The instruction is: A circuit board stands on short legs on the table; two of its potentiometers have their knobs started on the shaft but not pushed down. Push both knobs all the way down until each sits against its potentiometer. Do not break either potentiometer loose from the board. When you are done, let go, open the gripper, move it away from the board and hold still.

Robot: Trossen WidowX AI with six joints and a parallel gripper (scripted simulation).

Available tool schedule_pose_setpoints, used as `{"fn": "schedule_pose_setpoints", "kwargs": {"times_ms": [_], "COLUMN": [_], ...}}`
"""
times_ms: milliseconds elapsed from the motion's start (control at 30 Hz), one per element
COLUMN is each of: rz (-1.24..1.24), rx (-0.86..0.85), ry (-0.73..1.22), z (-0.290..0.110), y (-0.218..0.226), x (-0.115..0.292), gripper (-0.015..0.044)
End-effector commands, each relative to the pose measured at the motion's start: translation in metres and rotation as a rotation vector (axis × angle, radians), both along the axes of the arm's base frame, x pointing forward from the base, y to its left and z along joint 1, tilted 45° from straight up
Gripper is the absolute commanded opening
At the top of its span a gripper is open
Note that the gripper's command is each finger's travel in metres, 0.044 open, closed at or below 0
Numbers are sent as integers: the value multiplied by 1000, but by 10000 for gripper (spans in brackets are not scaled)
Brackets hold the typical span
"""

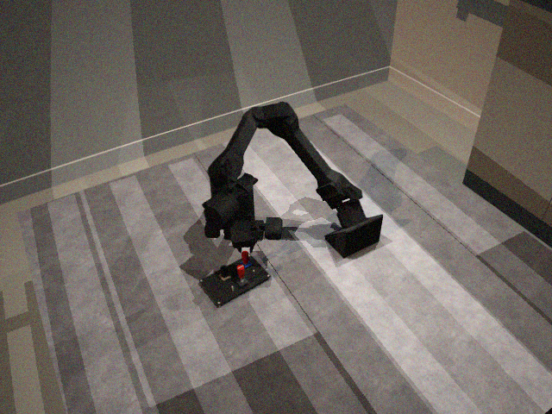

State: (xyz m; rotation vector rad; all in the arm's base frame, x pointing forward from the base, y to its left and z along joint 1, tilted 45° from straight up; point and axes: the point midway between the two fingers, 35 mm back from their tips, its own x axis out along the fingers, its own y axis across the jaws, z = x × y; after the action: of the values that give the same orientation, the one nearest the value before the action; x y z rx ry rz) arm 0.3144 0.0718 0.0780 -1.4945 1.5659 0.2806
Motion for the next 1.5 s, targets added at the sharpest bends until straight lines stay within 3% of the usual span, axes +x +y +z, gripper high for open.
{"fn": "schedule_pose_setpoints", "kwargs": {"times_ms": [0, 33, 1467], "rz": [2, -15, -1102], "rx": [30, 33, 233], "ry": [-10, -25, -1012], "z": [-5, -5, 3], "y": [13, 14, 59], "x": [-3, -2, 20], "gripper": [26, 0, 0]}}
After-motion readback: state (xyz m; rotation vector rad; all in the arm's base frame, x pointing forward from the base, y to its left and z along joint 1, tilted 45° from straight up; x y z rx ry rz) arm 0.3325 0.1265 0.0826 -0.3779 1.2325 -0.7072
